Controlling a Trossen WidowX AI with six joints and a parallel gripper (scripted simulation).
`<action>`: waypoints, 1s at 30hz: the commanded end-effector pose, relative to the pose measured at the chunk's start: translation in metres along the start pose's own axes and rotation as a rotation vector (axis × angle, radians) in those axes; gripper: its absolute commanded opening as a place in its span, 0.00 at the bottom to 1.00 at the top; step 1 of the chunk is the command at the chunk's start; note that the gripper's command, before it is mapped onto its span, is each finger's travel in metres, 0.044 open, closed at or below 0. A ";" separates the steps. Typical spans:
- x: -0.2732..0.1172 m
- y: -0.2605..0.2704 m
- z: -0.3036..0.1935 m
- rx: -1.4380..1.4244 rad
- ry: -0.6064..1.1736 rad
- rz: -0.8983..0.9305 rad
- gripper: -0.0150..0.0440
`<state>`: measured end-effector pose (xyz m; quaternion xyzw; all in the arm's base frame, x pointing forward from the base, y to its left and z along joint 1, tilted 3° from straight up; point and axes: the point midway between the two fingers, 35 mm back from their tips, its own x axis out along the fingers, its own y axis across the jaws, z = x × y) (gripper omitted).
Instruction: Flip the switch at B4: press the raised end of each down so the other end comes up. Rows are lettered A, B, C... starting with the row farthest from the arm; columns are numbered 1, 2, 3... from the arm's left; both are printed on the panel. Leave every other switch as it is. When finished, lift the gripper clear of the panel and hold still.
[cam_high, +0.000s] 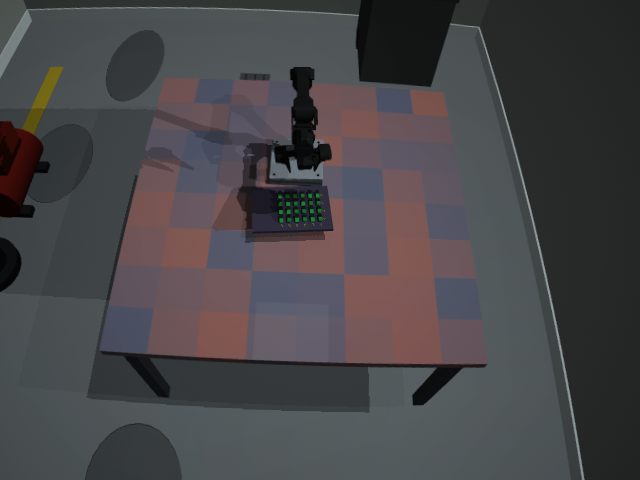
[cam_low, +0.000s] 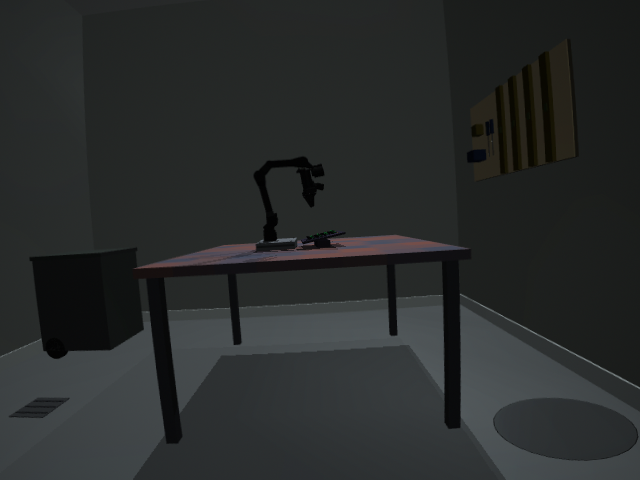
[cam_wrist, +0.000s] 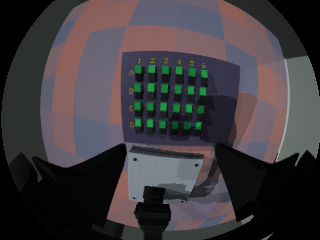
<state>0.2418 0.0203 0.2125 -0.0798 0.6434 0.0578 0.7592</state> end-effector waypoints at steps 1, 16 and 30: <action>0.003 -0.001 0.002 0.001 -0.001 0.000 0.89; 0.116 -0.022 0.041 0.046 -0.015 -0.010 0.25; 0.137 -0.022 0.041 0.046 -0.007 -0.009 0.25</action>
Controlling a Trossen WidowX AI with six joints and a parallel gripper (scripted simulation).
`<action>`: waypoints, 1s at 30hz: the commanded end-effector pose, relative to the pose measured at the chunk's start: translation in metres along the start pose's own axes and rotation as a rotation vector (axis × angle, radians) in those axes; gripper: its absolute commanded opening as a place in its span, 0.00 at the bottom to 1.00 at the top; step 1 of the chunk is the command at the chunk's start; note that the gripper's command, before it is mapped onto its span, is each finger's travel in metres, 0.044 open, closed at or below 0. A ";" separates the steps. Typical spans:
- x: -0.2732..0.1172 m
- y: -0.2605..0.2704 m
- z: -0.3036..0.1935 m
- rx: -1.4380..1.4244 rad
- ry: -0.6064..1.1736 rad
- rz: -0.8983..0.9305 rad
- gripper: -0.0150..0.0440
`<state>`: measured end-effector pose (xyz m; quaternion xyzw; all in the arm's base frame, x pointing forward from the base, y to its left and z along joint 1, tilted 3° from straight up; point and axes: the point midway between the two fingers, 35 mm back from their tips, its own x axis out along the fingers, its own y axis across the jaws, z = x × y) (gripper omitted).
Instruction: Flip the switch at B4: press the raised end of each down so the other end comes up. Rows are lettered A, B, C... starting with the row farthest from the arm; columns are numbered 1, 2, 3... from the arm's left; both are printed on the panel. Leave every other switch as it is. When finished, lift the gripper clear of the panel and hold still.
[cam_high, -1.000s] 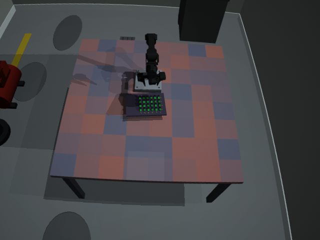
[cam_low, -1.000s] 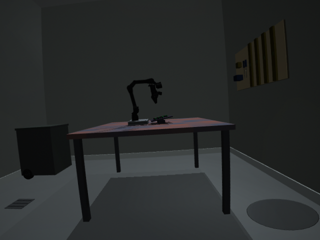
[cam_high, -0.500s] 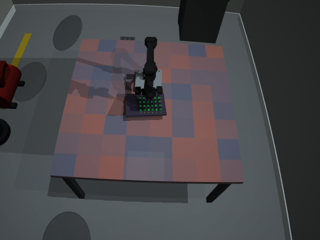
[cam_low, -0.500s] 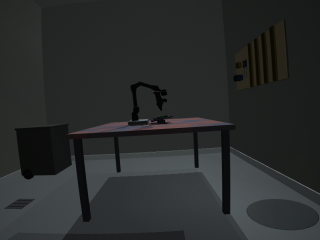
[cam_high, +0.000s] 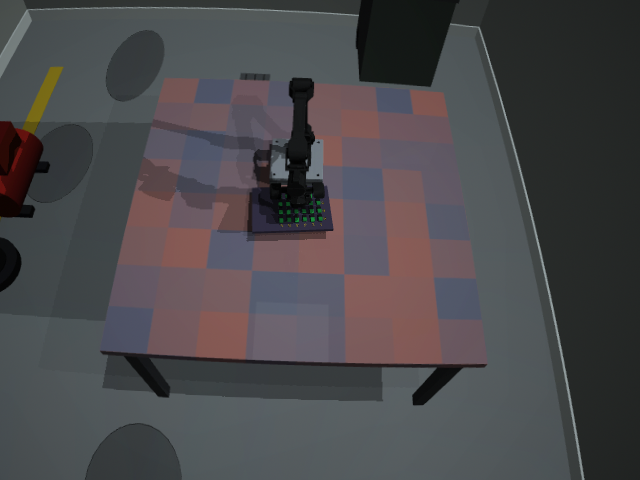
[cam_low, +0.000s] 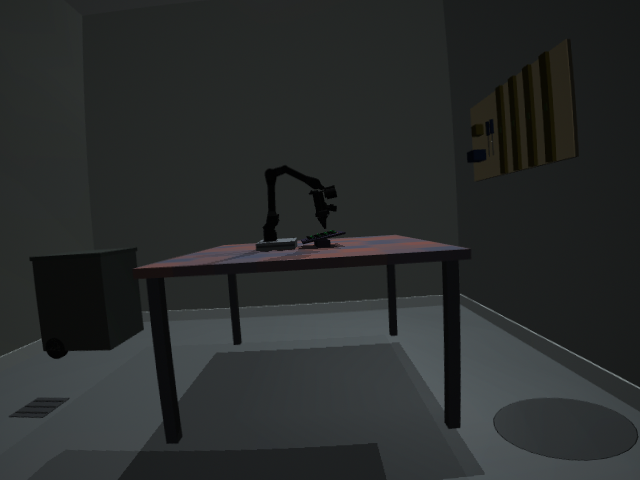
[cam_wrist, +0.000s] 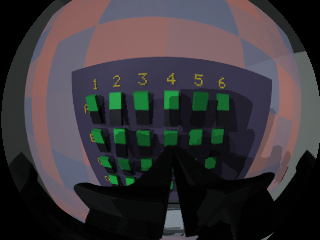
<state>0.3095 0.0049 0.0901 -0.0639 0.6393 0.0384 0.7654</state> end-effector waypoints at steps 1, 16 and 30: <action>0.006 0.000 -0.002 -0.003 0.006 0.001 0.25; 0.019 0.000 -0.001 -0.003 0.006 0.001 0.25; 0.019 0.000 -0.001 -0.003 0.006 0.001 0.25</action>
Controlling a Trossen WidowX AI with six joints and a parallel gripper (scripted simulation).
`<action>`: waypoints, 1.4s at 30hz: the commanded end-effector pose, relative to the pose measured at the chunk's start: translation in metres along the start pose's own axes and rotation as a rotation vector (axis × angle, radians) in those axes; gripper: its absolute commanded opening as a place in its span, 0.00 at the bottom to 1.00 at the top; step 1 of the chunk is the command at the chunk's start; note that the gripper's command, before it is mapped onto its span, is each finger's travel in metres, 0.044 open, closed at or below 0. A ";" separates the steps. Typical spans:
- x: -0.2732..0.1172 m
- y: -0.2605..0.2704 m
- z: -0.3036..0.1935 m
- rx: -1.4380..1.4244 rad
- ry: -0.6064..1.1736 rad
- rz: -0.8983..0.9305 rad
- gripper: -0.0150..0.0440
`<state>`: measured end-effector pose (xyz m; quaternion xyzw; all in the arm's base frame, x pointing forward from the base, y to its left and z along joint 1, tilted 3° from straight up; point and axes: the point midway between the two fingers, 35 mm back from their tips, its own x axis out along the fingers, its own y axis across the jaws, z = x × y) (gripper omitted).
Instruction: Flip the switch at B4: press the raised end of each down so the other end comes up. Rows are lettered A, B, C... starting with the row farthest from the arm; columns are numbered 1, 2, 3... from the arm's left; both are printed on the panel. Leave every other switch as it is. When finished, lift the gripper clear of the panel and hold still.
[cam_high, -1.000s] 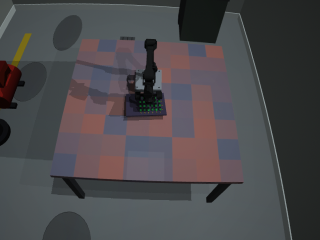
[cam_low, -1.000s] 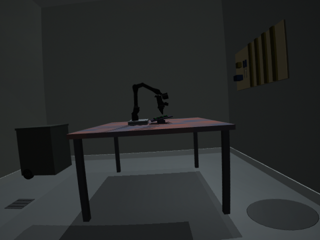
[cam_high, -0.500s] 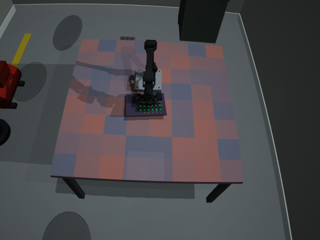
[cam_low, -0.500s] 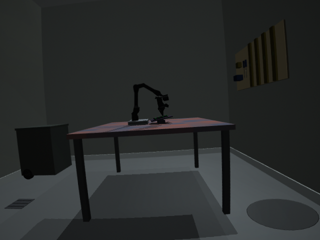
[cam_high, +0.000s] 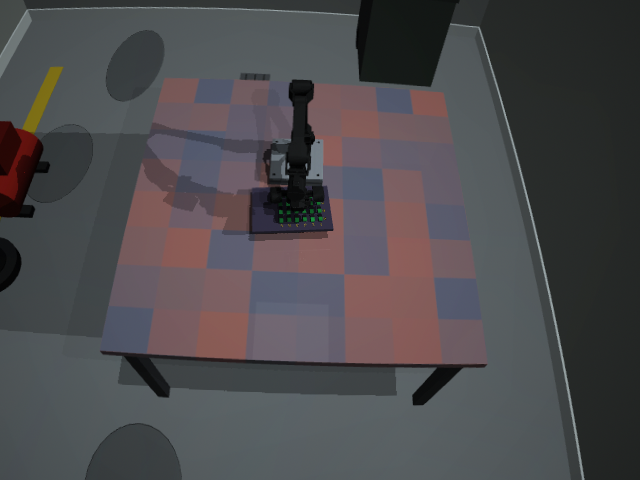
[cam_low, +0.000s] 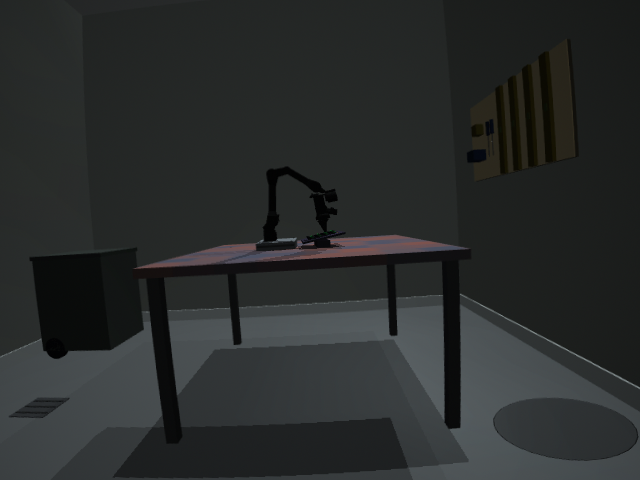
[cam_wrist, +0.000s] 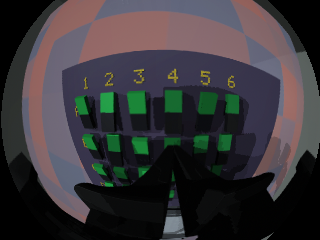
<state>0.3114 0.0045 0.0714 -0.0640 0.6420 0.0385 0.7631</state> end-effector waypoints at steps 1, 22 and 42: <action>0.000 0.000 0.000 -0.003 -0.001 0.000 0.25; 0.003 0.000 0.000 -0.003 -0.001 0.000 0.25; 0.006 0.000 0.000 -0.003 -0.001 0.000 0.25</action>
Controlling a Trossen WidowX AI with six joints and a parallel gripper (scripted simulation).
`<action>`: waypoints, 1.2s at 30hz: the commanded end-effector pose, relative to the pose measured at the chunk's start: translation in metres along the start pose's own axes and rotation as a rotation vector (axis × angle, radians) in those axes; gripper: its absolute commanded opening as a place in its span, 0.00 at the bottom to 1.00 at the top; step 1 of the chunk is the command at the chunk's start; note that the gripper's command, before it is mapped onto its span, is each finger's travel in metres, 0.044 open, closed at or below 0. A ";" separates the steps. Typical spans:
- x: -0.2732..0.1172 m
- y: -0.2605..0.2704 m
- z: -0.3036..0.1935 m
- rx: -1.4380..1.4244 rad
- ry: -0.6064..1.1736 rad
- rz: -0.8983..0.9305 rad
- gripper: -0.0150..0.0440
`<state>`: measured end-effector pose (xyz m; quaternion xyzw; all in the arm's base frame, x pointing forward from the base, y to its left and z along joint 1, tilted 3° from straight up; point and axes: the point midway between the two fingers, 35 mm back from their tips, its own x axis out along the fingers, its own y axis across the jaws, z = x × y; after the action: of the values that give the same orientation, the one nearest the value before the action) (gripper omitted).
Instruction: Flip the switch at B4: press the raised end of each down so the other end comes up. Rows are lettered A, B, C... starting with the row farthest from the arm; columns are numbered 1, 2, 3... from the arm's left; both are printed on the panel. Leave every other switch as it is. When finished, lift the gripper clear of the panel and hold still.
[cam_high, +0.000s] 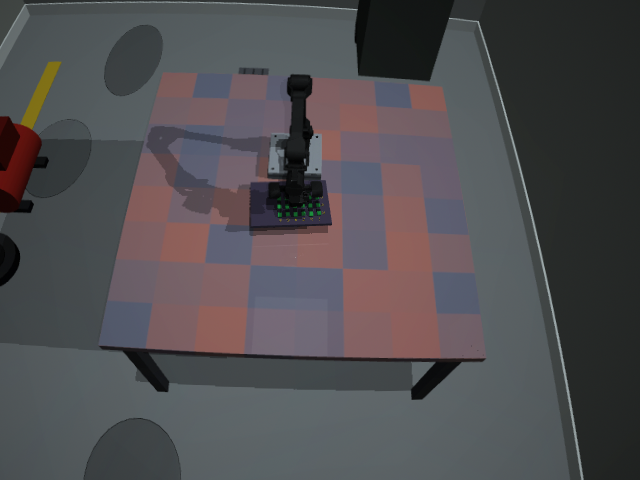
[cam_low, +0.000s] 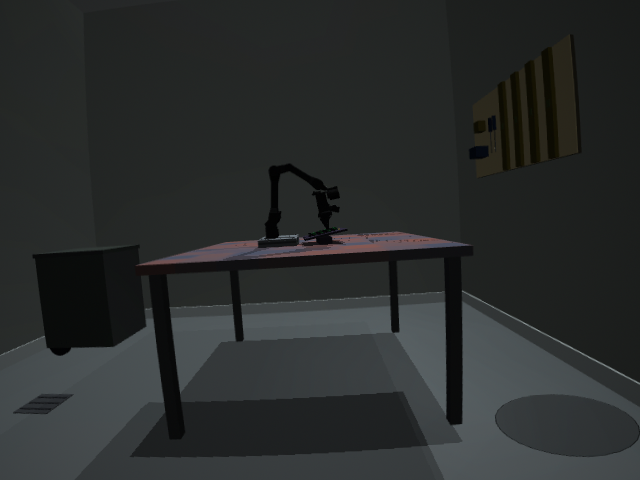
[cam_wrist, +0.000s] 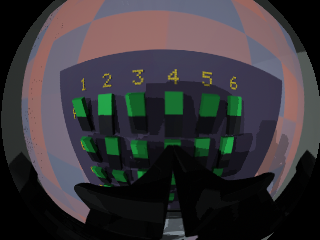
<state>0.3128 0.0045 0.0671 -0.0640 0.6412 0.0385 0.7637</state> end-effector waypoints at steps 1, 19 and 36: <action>0.001 0.000 0.000 -0.003 0.001 0.000 0.25; -0.064 0.001 -0.004 -0.003 -0.024 0.001 0.25; -0.069 0.014 -0.032 -0.003 -0.022 0.002 0.25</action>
<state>0.2692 0.0155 0.1298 -0.0642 0.6308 0.0431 0.7721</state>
